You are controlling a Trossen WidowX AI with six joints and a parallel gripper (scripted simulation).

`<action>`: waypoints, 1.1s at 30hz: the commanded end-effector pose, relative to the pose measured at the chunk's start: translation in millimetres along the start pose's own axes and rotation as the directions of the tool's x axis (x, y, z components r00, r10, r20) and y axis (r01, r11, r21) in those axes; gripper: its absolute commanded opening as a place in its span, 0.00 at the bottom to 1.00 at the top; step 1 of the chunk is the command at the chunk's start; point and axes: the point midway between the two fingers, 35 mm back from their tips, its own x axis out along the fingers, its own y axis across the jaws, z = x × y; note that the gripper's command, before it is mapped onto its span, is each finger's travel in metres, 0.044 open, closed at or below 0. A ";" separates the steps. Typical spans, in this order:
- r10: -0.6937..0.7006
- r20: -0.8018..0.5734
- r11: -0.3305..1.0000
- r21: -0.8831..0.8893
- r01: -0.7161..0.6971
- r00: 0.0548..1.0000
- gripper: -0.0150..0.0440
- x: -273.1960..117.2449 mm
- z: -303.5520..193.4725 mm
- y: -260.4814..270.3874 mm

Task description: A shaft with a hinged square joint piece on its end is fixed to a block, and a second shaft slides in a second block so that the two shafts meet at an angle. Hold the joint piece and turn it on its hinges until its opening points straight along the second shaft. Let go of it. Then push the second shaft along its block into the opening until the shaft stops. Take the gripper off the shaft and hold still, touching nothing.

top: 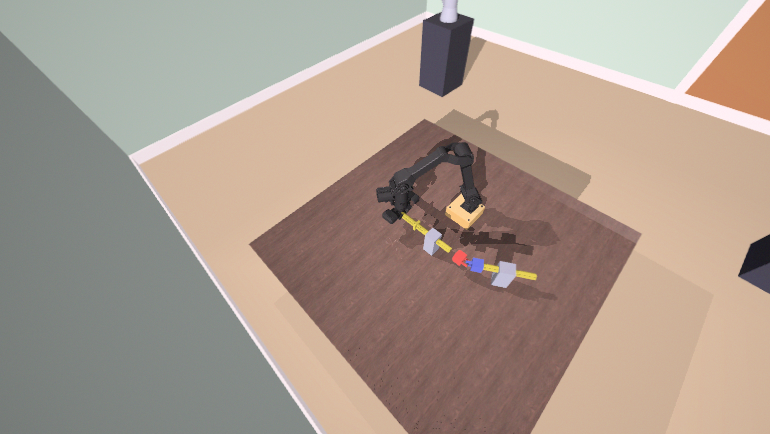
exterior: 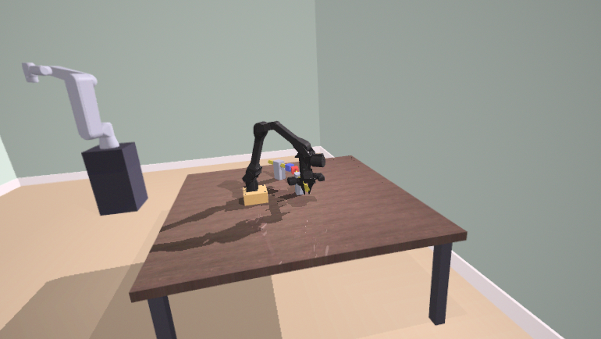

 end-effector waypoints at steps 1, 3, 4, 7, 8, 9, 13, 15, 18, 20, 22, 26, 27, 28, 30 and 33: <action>-0.002 -0.002 1.000 0.002 0.002 1.000 0.25 0.3 -6.0 0.3; -0.004 -0.003 1.000 0.002 0.004 1.000 0.25 0.6 -9.2 0.3; -0.004 -0.003 1.000 0.002 0.004 1.000 0.25 0.7 -10.7 0.3; -0.006 -0.004 1.000 0.002 0.006 1.000 0.25 0.9 -15.3 0.3; -0.006 -0.004 1.000 0.002 0.006 1.000 0.25 0.9 -16.8 0.3; -0.006 -0.004 1.000 0.002 0.006 1.000 0.25 1.0 -18.3 0.3; -0.007 -0.005 1.000 0.002 0.007 1.000 0.25 1.1 -24.3 0.3; -0.007 -0.006 1.000 0.002 0.007 1.000 0.25 1.2 -27.3 0.4; -0.007 -0.006 1.000 0.002 0.007 1.000 0.25 1.2 -31.8 0.4; -0.007 -0.006 1.000 0.002 0.007 1.000 0.25 1.2 -34.7 0.4; -0.008 -0.007 1.000 0.002 0.008 1.000 0.25 1.2 -37.8 0.4; -0.008 -0.007 1.000 0.002 0.008 1.000 0.25 1.3 -44.4 0.4; -0.008 -0.007 1.000 0.002 0.008 1.000 0.25 1.3 -46.1 0.4; -0.008 -0.007 1.000 0.002 0.008 1.000 0.25 1.3 -47.7 0.5; -0.008 -0.008 1.000 0.002 0.008 1.000 0.25 1.3 -51.1 0.5; -0.008 -0.008 1.000 0.002 0.008 1.000 0.25 1.3 -56.1 0.5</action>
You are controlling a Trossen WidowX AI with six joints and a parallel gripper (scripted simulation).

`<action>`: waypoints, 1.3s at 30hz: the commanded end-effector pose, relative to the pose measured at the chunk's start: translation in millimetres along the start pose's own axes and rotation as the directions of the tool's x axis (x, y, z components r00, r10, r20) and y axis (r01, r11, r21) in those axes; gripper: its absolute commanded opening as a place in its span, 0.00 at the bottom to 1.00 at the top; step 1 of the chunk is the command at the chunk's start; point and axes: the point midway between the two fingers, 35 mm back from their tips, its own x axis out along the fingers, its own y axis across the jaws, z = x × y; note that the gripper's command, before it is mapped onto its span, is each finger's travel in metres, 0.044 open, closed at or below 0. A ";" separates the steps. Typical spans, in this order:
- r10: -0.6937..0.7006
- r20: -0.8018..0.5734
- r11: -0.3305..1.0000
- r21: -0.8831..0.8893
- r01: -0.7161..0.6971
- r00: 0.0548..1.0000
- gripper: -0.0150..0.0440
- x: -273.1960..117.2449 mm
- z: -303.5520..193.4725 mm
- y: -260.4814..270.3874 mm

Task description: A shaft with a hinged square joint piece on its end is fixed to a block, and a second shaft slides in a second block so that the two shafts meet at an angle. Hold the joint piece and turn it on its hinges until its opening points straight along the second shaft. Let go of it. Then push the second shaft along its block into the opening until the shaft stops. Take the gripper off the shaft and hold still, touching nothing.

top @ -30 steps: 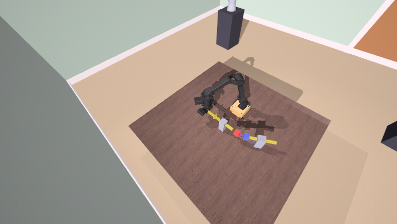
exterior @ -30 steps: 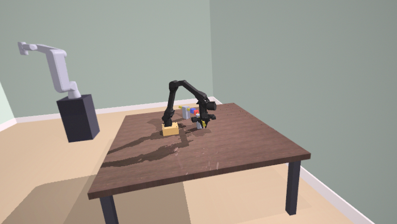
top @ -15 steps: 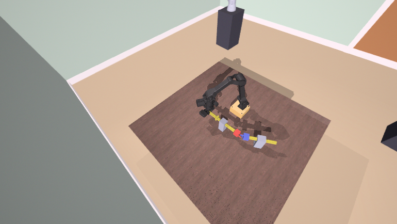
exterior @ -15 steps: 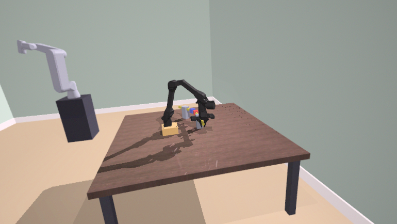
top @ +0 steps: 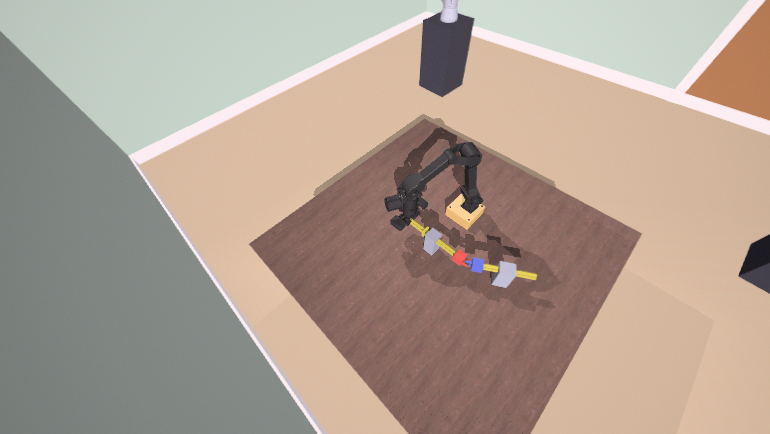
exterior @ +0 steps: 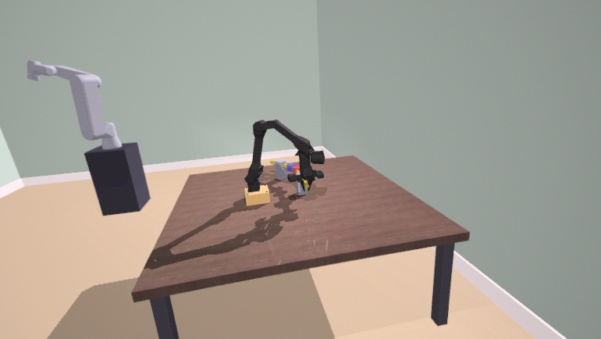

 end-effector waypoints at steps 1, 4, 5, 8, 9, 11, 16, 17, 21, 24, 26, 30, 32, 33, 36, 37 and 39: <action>0.004 -0.005 1.000 0.001 -0.004 1.000 0.25 0.7 -8.0 0.4; 0.004 -0.005 1.000 0.001 -0.004 1.000 0.25 0.7 -12.9 0.4; 0.004 -0.005 1.000 0.001 -0.004 1.000 0.25 0.7 -14.4 0.4; 0.004 -0.006 1.000 0.001 -0.004 1.000 0.25 0.7 -18.0 0.3; 0.004 -0.006 1.000 0.001 -0.004 1.000 0.25 0.7 -18.3 0.3; 0.000 0.001 1.000 0.002 0.000 1.000 0.25 0.0 -14.1 0.0; 0.000 0.001 1.000 0.002 0.000 1.000 0.25 0.0 -14.1 0.0; 0.000 0.001 1.000 0.002 0.000 1.000 0.25 0.0 -14.1 0.0; 0.000 0.001 1.000 0.002 0.000 1.000 0.30 0.0 -14.1 0.0; 0.000 0.001 1.000 0.002 0.000 1.000 0.37 0.0 -14.1 0.0; 0.000 0.001 1.000 0.002 0.000 1.000 0.37 0.0 -14.1 0.0; 0.000 0.001 1.000 0.002 0.000 1.000 0.46 0.0 -14.1 0.0; 0.000 0.001 1.000 0.002 0.000 1.000 0.55 0.0 -14.1 0.0; 0.000 0.001 1.000 0.002 0.000 1.000 0.59 0.0 -14.1 0.0; 0.000 0.001 1.000 0.002 0.000 1.000 0.72 0.0 -14.1 0.0; 0.000 0.001 1.000 0.002 0.000 1.000 0.77 0.0 -14.1 0.0; 0.000 0.001 1.000 0.002 0.000 1.000 0.86 0.0 -14.1 0.0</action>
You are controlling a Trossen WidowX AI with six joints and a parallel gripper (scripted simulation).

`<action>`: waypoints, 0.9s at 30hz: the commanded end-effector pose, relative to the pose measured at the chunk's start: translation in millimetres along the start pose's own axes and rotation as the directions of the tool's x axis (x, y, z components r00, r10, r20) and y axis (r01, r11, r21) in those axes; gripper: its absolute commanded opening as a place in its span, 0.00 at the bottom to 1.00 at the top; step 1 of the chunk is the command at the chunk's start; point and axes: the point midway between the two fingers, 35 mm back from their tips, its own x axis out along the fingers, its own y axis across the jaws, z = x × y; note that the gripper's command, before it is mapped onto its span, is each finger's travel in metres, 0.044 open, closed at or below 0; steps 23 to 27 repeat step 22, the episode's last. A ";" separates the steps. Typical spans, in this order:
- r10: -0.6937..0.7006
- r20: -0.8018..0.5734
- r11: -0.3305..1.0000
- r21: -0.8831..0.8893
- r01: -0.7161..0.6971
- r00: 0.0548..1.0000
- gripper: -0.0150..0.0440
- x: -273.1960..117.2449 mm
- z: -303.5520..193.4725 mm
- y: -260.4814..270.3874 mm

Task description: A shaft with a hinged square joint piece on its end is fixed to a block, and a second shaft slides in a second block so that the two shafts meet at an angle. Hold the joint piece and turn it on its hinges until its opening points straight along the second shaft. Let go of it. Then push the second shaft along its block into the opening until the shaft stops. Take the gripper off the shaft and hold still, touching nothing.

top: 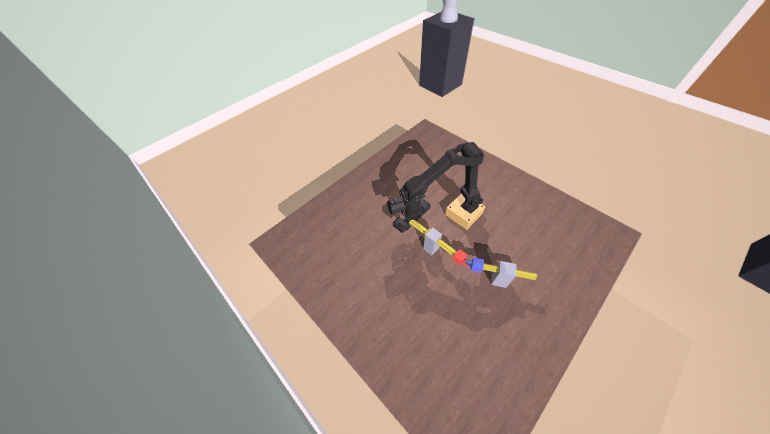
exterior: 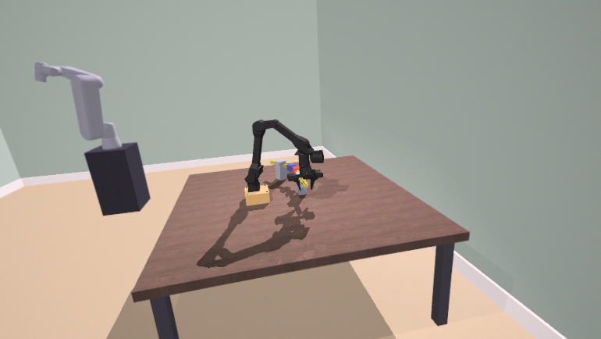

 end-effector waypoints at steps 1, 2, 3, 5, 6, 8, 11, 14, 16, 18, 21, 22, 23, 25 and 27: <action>-0.002 0.000 1.000 -0.001 0.002 1.000 0.90 0.2 -0.1 -0.2; -0.002 0.000 1.000 -0.001 0.002 1.000 0.95 0.2 -0.1 -0.2; -0.002 0.000 1.000 -0.001 0.002 1.000 0.99 0.2 -0.1 -0.2; -0.002 0.000 1.000 -0.001 0.002 1.000 1.00 0.2 -0.1 -0.2; -0.002 0.000 1.000 -0.001 0.002 1.000 1.00 0.2 -0.1 -0.2; -0.002 0.000 1.000 -0.001 0.002 1.000 1.00 0.2 -0.1 -0.2; -0.002 0.000 1.000 -0.001 0.002 1.000 1.00 0.2 -0.1 -0.2; -0.002 0.000 1.000 -0.001 0.002 1.000 1.00 0.2 -0.1 -0.2; -0.001 -0.001 1.000 -0.001 0.001 1.000 1.00 -2.1 0.0 -0.1; 0.001 -0.004 1.000 -0.002 -0.001 1.000 1.00 -19.7 0.1 0.2; 0.003 -0.006 1.000 -0.002 -0.003 1.000 1.00 -29.1 -0.1 -0.1; 0.003 -0.006 1.000 -0.002 -0.003 1.000 1.00 -29.1 -0.1 -0.1; 0.003 -0.006 1.000 -0.002 -0.003 1.000 1.00 -29.1 -0.1 -0.1; 0.003 -0.006 1.000 -0.002 -0.003 1.000 1.00 -29.1 -0.1 -0.1; 0.003 -0.006 1.000 -0.002 -0.003 1.000 1.00 -29.1 -0.1 -0.1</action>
